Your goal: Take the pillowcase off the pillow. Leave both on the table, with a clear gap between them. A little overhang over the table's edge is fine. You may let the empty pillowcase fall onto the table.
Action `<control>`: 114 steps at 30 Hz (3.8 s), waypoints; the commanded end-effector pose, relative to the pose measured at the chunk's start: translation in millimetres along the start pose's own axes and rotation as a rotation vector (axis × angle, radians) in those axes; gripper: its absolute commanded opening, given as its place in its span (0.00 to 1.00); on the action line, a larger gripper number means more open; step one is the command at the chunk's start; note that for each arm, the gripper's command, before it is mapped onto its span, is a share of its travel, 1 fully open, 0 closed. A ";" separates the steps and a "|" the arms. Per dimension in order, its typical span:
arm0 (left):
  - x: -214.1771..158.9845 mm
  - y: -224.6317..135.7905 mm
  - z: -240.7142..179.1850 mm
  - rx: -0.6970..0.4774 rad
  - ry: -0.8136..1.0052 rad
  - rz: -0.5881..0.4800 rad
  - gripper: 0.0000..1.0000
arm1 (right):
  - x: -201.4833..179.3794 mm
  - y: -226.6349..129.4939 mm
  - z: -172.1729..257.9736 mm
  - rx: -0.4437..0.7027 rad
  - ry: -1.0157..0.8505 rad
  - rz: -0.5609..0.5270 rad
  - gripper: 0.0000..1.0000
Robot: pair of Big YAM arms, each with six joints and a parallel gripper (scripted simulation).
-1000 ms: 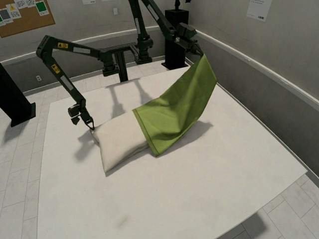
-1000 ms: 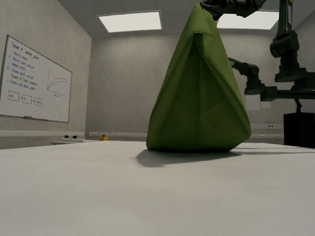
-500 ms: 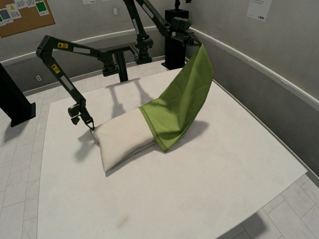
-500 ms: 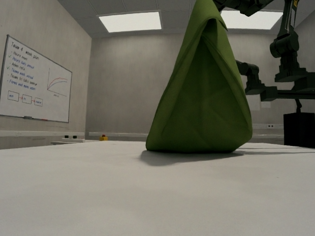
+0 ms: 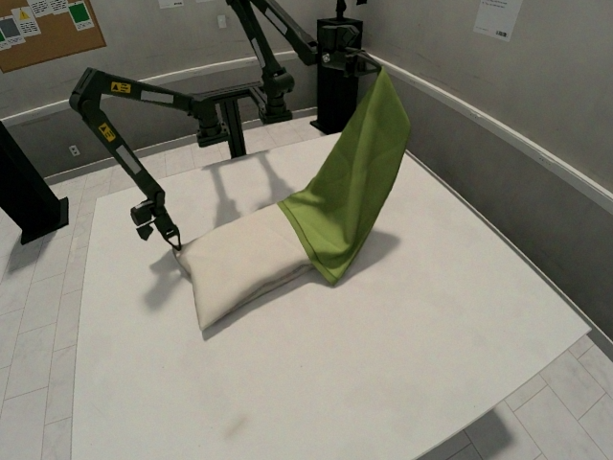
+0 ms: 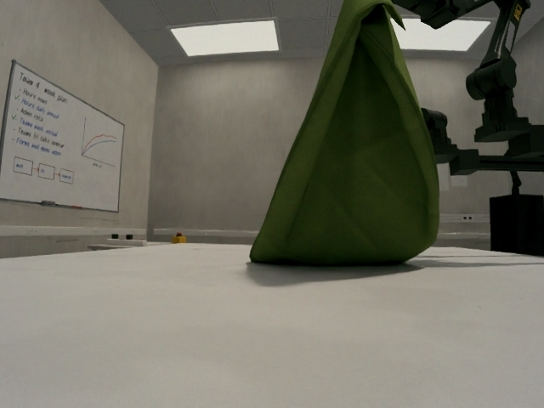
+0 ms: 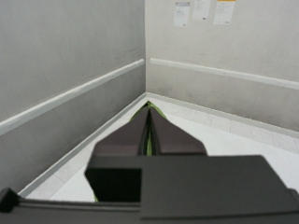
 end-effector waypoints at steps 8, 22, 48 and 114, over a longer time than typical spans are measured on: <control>15.8 0.7 -1.4 -0.004 0.010 -0.049 0.02 | 1.2 -0.2 -3.2 -0.001 0.015 -0.007 0.02; 39.3 20.3 6.4 0.015 -0.011 -0.084 0.02 | 14.0 -4.6 -0.2 0.003 0.000 -0.034 0.02; 48.6 51.5 76.8 0.158 -0.002 -0.109 0.02 | 14.0 -4.6 -0.2 0.003 0.000 -0.034 0.02; 52.2 80.7 142.4 0.269 0.008 -0.115 0.02 | 54.2 -16.6 -4.7 0.002 -0.033 -0.048 0.02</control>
Point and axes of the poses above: on each arm, the point where the finger pads meet when closed, its own y axis out along the fingers, its own z axis across the jaws, x = y × z, the point moved 2 cm from there along -y, back along the fingers, and after that the axes turned 6 degrees about -y, right-handed, at the moved point
